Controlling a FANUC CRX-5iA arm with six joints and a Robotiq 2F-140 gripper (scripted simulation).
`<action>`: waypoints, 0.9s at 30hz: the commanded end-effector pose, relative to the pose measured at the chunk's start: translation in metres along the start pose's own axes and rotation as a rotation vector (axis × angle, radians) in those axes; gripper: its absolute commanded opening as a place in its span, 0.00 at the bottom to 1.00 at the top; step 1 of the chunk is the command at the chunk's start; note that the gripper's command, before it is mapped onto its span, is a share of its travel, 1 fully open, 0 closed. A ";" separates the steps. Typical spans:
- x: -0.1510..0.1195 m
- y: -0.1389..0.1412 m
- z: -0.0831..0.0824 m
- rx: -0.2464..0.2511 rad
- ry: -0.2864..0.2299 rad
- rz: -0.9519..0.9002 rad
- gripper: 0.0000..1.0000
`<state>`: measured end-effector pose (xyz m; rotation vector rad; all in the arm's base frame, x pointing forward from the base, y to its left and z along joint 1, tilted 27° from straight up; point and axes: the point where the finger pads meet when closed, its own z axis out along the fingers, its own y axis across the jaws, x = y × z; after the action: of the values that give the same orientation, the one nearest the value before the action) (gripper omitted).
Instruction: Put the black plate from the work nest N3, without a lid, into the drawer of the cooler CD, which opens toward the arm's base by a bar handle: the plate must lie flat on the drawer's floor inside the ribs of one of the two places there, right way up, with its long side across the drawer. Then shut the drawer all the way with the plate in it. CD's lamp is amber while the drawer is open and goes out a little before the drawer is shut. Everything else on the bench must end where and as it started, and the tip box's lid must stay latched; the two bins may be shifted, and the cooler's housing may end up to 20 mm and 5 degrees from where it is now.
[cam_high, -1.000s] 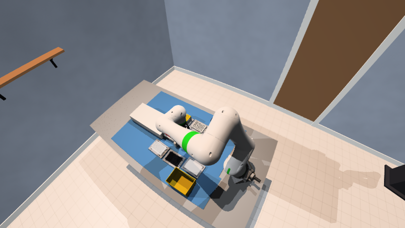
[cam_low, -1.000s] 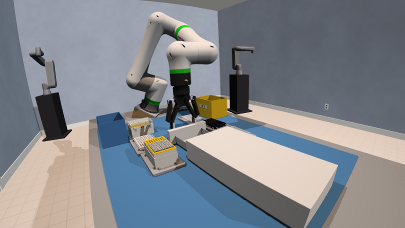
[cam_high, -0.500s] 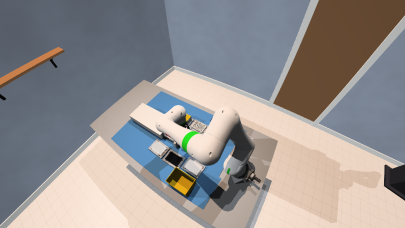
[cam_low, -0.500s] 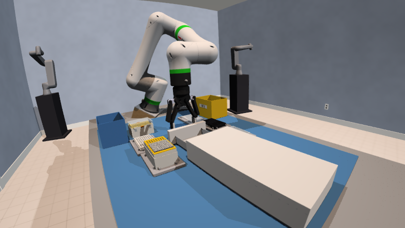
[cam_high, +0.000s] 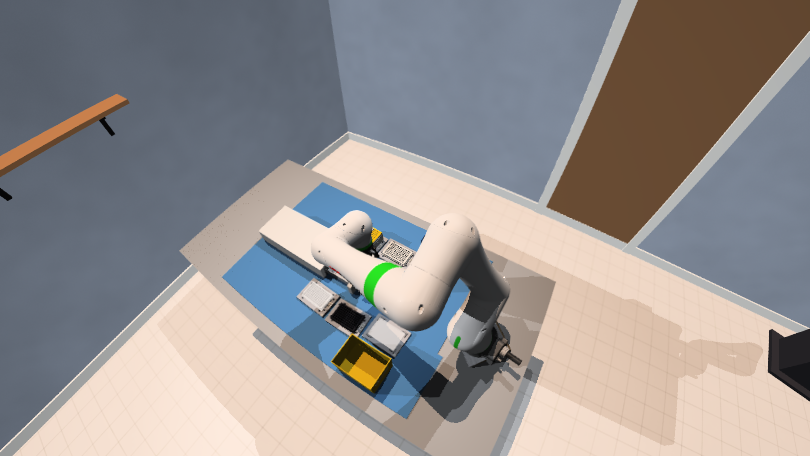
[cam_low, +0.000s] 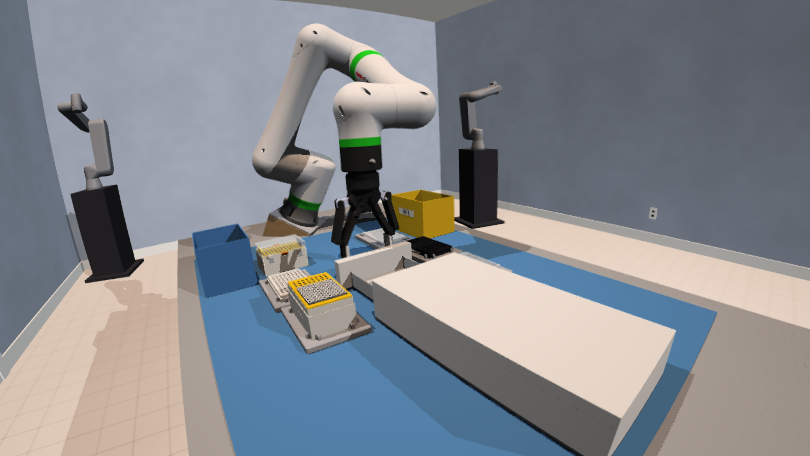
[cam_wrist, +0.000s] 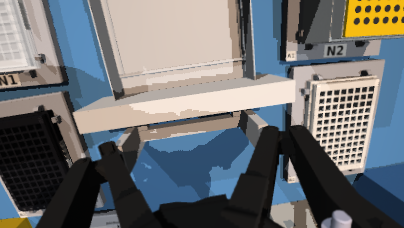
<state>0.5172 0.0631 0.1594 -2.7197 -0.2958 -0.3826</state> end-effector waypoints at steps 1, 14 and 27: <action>0.000 0.000 0.000 0.000 0.000 0.000 0.00; -0.001 0.000 0.000 0.000 0.000 0.000 0.00; -0.014 0.000 0.000 0.000 0.000 0.000 0.00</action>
<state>0.5052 0.0611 0.1555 -2.7196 -0.2958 -0.3830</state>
